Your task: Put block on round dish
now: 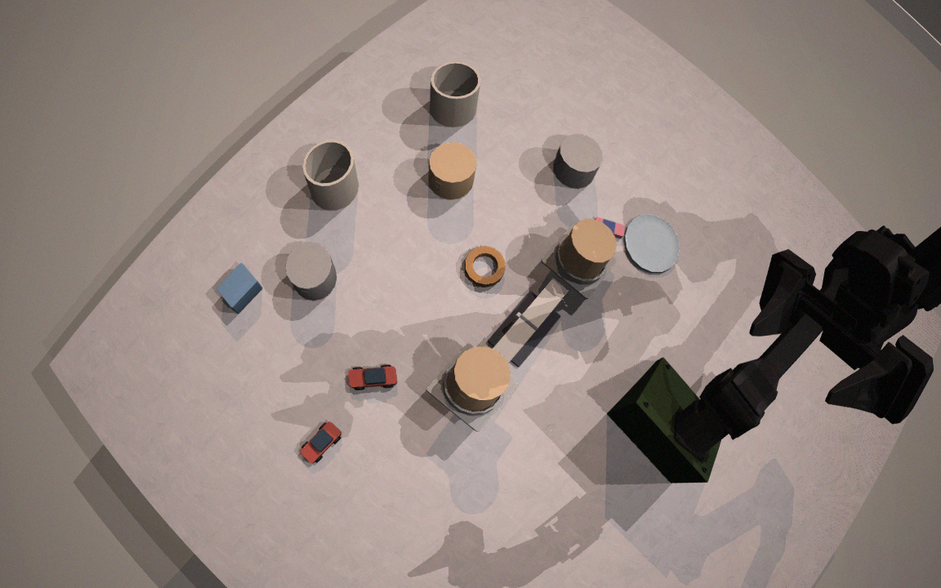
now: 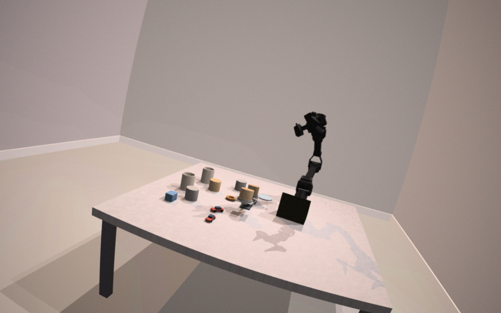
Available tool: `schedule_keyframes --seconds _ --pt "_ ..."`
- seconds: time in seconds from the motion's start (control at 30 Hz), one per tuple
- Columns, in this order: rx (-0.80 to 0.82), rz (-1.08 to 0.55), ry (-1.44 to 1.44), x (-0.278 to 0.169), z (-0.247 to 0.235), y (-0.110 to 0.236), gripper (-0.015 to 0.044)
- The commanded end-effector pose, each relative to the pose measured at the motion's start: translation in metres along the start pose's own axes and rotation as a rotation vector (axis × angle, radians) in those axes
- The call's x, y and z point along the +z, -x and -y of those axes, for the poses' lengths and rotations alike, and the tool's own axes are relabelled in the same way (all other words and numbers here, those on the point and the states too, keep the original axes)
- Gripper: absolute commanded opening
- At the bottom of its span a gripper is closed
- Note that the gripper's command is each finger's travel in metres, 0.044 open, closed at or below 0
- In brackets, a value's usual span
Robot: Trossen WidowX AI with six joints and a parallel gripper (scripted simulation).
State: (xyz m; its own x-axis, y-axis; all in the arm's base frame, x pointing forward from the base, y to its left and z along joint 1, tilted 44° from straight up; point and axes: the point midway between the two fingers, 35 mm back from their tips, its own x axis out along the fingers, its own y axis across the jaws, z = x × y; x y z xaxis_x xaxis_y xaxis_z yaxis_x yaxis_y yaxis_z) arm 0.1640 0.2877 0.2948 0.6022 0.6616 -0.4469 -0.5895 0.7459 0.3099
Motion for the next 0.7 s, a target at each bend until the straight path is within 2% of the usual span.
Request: schedule_keyframes --seconds 0.0,0.33,0.67 --pt "-0.125 -0.068 -0.010 -0.024 0.025 -0.015 0.0440" --pt "-0.431 -0.211 -0.003 -0.076 0.088 -0.032 0.0440" --pt "-0.740 -0.335 0.043 -0.121 0.150 -0.025 0.0440"
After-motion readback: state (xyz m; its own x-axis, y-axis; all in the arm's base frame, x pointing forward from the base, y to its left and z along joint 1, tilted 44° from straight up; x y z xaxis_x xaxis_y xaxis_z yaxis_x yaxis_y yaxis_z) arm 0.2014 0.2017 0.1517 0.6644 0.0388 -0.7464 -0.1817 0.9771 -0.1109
